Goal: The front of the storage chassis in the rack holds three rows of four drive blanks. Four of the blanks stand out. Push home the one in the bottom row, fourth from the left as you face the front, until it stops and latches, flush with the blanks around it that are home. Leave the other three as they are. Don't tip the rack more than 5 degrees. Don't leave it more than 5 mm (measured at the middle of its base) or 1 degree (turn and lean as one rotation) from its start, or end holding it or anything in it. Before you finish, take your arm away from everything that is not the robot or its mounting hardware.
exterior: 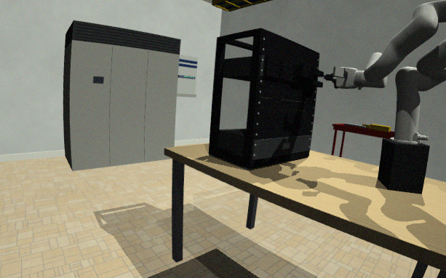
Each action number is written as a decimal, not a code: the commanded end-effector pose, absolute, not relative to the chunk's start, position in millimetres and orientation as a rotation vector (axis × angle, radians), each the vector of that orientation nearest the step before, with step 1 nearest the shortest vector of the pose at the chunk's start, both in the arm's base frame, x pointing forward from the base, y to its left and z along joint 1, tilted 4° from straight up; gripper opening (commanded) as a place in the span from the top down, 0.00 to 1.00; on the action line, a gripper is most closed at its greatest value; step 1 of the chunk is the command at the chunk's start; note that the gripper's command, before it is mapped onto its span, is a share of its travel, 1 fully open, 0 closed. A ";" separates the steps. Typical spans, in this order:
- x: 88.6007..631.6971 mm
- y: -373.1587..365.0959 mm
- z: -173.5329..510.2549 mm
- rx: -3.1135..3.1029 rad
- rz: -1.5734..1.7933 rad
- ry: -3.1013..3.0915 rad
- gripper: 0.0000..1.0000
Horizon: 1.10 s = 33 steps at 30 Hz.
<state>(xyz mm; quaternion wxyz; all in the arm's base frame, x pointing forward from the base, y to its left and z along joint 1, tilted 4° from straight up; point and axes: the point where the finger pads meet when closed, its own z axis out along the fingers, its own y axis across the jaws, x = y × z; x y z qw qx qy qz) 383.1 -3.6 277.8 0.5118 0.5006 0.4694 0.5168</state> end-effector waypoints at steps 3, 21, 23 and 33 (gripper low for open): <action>383.5 -3.1 278.8 1.203 1.246 1.128 1.00; 367.7 -14.8 244.2 1.203 1.246 1.128 1.00; 371.0 -14.9 244.4 1.203 1.246 1.128 1.00; 410.7 -16.0 246.8 1.203 1.246 1.128 1.00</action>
